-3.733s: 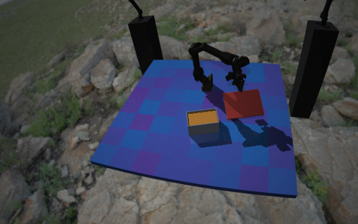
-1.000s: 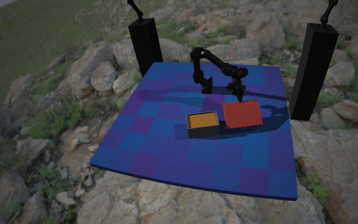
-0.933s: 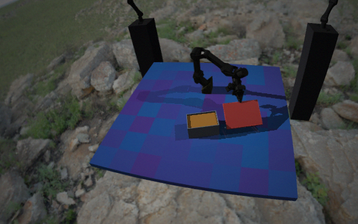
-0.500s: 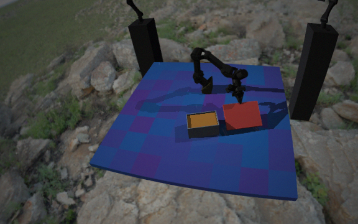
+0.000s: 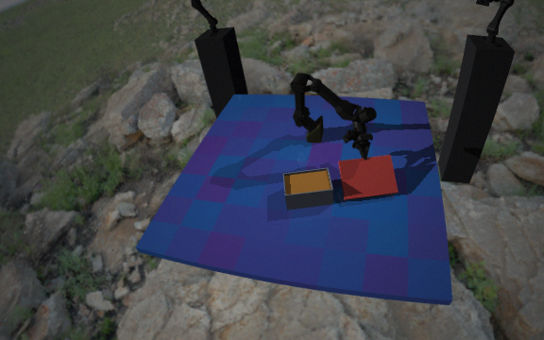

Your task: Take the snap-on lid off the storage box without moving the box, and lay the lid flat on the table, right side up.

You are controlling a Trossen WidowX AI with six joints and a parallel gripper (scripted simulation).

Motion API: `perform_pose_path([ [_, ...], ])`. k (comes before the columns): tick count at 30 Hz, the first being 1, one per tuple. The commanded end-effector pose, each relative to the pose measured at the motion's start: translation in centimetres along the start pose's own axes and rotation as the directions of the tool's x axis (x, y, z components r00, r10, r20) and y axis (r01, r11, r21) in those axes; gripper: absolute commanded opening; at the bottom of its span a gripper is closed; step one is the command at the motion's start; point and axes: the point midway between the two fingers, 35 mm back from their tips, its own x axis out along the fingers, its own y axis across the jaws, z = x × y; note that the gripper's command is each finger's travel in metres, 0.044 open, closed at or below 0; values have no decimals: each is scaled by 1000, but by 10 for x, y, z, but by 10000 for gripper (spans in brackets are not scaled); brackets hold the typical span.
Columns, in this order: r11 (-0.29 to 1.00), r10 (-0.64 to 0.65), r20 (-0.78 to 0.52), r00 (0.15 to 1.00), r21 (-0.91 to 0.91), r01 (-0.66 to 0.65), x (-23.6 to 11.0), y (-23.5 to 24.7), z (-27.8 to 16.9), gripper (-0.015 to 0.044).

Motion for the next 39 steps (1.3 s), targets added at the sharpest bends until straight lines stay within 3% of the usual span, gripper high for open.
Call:
perform_pose_path([
  [1,1000,5,3,1000,-2,-5,2,-2,0,0],
  [39,1000,5,3,1000,-2,-5,22,-25,1,0],
])
